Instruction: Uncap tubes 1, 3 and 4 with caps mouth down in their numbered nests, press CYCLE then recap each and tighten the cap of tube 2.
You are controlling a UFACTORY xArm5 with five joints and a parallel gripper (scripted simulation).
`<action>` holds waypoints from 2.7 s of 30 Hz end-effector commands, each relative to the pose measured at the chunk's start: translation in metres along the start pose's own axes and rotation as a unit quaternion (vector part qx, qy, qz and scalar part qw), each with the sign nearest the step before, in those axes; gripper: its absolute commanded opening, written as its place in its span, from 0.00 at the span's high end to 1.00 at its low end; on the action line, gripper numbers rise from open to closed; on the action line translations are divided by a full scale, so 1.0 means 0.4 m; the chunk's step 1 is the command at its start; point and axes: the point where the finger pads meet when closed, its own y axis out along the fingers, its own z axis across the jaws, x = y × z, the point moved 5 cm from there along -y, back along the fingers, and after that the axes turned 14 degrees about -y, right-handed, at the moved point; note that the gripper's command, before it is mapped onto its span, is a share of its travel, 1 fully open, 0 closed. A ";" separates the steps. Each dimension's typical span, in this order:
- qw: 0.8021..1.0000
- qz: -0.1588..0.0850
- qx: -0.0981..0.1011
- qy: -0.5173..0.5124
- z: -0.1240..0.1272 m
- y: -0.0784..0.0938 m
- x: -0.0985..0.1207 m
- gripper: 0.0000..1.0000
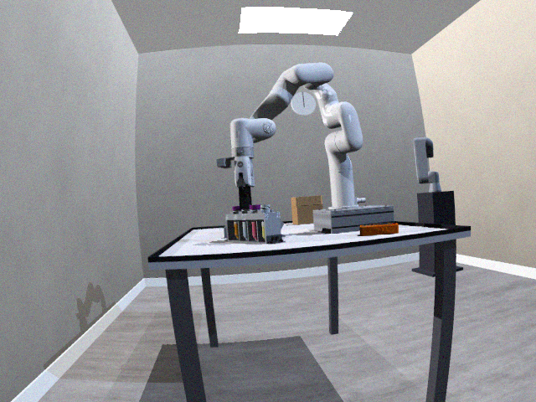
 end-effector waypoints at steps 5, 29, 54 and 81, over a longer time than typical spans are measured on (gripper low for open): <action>1.000 0.001 -0.002 -0.025 -0.001 -0.003 -0.003 0.54; 0.953 0.000 -0.002 0.304 -0.001 -0.003 -0.003 0.54; 0.724 -0.001 -0.002 0.689 -0.001 -0.003 -0.003 0.54; 0.774 -0.001 -0.002 0.633 -0.001 -0.003 -0.003 1.00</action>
